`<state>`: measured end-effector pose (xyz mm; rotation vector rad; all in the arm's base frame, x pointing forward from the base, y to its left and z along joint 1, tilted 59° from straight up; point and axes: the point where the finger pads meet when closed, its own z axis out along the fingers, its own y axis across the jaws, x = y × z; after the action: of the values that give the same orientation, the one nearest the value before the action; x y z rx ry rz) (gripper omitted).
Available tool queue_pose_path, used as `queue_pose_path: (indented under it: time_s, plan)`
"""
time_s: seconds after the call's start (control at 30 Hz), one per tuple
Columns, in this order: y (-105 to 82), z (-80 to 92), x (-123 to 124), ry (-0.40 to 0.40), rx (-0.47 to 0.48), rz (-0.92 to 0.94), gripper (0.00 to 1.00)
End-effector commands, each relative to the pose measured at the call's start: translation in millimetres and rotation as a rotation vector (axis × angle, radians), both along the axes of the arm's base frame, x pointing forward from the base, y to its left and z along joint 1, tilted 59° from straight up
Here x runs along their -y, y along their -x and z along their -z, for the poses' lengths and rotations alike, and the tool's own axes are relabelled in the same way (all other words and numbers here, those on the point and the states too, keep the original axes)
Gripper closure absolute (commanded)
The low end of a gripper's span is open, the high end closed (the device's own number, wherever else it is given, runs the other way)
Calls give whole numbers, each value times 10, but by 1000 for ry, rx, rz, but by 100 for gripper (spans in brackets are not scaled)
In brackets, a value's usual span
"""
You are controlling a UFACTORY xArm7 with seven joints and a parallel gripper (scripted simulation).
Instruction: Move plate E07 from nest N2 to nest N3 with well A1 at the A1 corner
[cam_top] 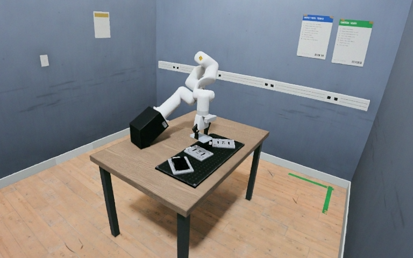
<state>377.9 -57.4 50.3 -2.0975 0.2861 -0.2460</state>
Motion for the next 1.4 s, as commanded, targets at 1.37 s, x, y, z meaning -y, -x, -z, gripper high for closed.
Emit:
queue_pose_path:
  time_s: [1.37]
  plan:
    - [-75, 281, -152, 1, 1, 3, 100]
